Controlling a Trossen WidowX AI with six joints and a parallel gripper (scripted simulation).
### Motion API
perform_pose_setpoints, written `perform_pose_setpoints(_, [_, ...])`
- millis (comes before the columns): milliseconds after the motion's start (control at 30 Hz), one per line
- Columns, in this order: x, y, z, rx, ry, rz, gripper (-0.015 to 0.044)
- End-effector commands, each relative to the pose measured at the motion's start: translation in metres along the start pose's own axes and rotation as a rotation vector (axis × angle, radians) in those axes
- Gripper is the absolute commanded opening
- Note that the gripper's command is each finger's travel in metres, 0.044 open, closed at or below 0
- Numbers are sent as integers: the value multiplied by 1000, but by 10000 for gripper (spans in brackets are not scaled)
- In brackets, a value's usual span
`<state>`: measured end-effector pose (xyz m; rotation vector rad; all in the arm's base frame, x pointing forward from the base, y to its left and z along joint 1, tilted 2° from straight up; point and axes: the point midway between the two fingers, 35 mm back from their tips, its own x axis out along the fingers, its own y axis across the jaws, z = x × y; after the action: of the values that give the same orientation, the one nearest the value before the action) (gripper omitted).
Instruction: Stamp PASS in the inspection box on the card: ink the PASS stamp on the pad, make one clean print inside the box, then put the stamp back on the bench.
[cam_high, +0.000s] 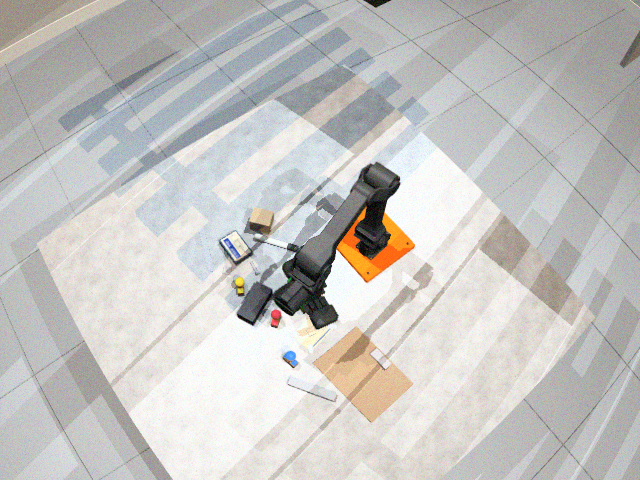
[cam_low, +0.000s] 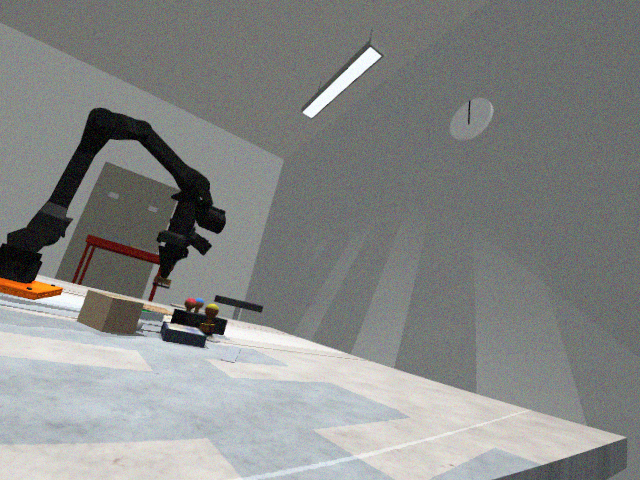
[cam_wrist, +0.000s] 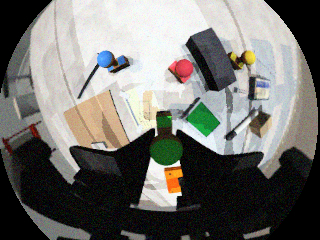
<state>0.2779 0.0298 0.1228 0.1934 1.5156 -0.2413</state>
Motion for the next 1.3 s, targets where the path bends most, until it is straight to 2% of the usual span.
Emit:
perform_pose_setpoints(0, [0,20,-1,36,3,-5,0])
perform_pose_setpoints(200, [1,43,-4,78,4,-5,0])
perform_pose_setpoints(1267, [20,45,-3,78,2,-5,0])
